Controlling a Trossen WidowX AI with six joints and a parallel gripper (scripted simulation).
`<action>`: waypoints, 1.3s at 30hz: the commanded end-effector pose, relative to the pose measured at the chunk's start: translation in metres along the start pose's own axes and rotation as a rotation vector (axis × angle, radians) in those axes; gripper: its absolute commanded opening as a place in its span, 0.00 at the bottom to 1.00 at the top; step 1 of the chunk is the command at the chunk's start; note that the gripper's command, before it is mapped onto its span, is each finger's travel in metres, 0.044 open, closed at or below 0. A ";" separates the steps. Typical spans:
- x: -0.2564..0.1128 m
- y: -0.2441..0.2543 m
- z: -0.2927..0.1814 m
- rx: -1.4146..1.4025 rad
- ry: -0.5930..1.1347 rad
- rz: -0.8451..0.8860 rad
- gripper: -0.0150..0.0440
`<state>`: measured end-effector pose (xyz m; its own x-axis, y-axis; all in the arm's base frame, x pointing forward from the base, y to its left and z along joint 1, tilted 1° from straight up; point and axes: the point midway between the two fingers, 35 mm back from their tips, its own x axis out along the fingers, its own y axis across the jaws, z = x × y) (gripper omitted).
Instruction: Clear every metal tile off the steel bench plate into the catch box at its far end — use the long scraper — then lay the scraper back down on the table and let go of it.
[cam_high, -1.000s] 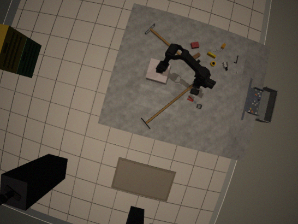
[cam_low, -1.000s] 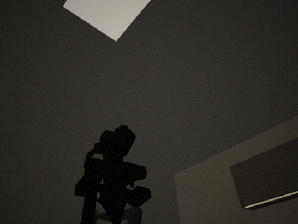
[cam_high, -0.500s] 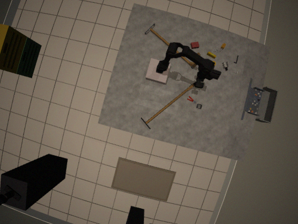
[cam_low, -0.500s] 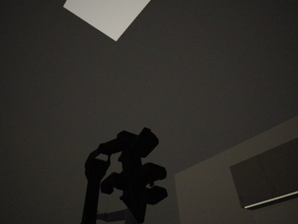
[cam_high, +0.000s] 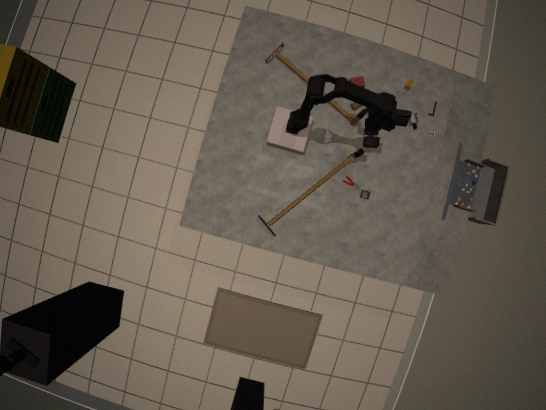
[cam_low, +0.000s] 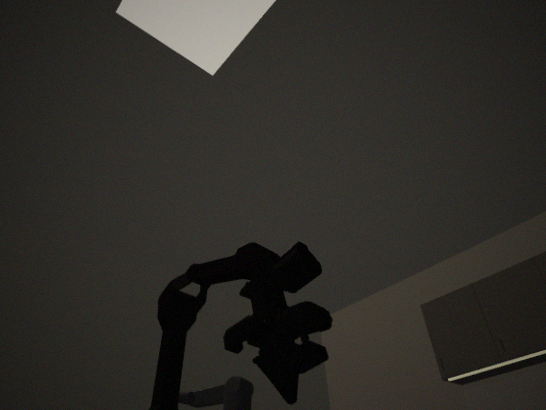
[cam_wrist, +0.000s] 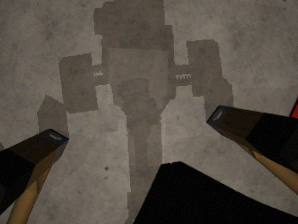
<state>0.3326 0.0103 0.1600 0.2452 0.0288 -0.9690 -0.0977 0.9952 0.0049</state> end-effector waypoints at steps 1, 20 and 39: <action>-0.005 0.013 0.003 -0.020 -0.006 0.003 0.25; -0.002 0.049 0.002 -0.080 -0.005 0.022 0.25; 0.041 0.050 -0.003 -0.080 -0.006 0.022 0.25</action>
<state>0.3368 0.0614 0.1297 0.2603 0.0578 -0.9638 -0.1841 0.9829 0.0093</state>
